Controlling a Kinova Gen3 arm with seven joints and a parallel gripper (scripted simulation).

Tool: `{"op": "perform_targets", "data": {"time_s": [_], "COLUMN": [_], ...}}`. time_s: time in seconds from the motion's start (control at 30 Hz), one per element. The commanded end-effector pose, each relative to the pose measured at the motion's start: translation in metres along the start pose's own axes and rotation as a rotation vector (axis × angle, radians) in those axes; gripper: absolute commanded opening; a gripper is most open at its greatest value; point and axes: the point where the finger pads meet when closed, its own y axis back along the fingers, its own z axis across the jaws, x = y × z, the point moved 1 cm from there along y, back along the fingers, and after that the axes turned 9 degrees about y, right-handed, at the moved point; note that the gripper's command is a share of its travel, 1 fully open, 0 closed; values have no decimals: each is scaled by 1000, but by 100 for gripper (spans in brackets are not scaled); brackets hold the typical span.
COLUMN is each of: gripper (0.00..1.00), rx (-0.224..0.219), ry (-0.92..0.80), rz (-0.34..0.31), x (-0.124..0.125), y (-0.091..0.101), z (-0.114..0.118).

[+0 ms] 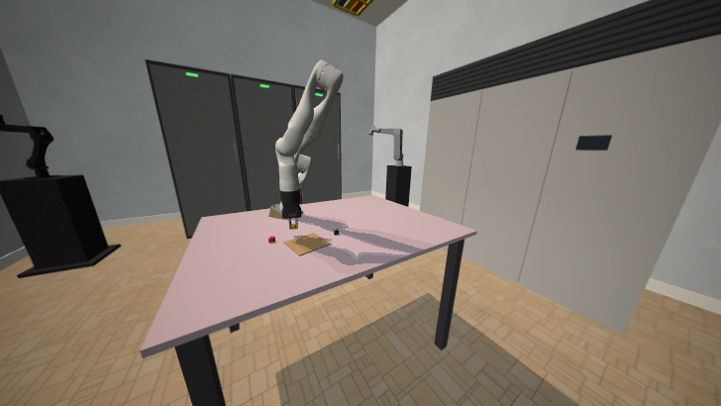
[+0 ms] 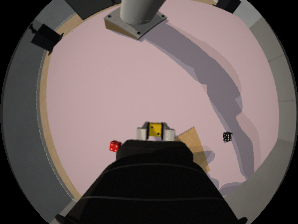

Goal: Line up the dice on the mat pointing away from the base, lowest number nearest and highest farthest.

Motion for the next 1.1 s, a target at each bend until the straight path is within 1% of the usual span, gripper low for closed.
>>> {"op": "perform_targets", "data": {"time_s": [0.0, 0.1, 0.6, 0.67, 0.87, 1.07], "gripper": [40, 40, 40, 40, 40, 40], "rx": [-1, -1, -1, -1, -1, -1], "ry": [9, 9, 9, 9, 9, 9], "rz": [-19, -19, -19, -19, -19, -19], "x": [-6, -6, -5, -5, -5, -5], "y": [9, 12, 50, 50, 61, 67], "z": [2, 2, 2, 2, 2, 2]}}
